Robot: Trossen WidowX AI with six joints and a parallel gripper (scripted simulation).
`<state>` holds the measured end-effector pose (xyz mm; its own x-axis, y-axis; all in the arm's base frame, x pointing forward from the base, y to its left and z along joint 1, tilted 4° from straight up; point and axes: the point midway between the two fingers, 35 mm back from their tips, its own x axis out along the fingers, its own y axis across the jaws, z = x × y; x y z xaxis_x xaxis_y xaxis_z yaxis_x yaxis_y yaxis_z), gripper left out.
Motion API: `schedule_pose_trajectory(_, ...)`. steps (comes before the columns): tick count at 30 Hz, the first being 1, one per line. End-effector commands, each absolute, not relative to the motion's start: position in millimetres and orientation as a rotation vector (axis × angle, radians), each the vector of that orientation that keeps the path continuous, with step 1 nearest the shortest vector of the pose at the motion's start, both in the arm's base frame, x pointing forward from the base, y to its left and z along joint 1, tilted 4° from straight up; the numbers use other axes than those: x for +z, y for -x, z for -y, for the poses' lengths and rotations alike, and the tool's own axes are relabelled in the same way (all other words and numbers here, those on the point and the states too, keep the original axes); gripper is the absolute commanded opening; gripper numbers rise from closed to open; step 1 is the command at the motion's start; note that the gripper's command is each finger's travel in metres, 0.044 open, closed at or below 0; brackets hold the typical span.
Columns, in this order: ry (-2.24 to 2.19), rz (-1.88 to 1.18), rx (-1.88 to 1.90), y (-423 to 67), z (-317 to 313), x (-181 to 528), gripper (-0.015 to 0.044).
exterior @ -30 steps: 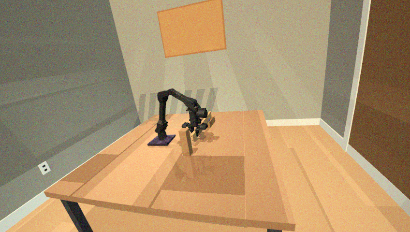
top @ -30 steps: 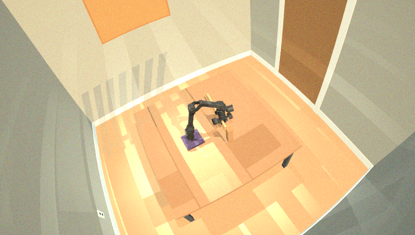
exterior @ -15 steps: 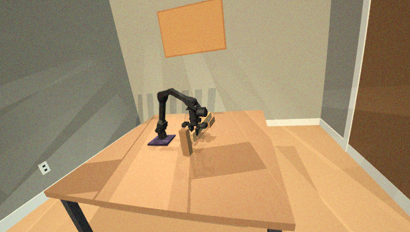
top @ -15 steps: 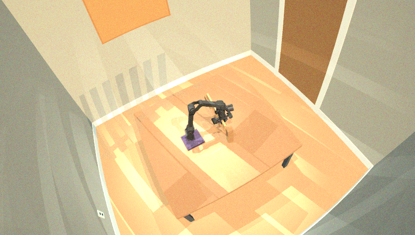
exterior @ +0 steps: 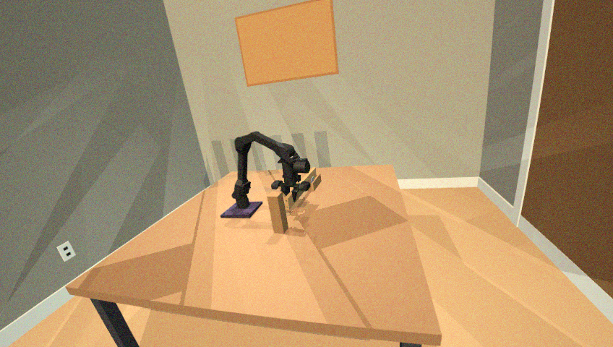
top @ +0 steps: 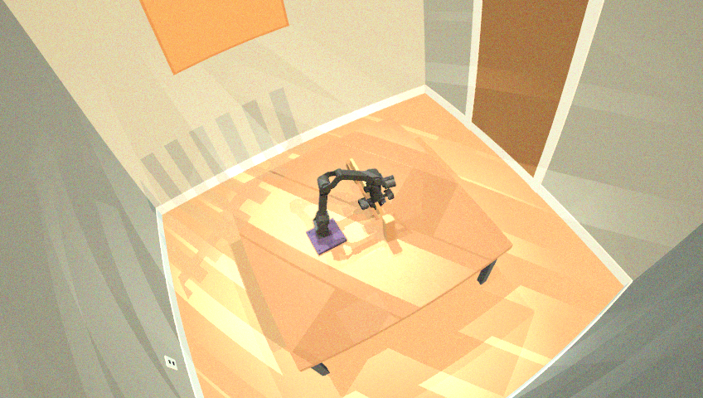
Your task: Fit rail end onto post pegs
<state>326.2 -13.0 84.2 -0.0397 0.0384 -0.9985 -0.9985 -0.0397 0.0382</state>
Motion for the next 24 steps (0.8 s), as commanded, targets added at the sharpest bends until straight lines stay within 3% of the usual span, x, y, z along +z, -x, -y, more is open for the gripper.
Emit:
schedule_pose_trajectory(1,1.199,-1.161,1.267,-330.0,12.3,95.2,0.0000)
schedule_pose_trajectory(24,1.199,-1.161,1.267,-328.4,12.1,90.4,0.0000)
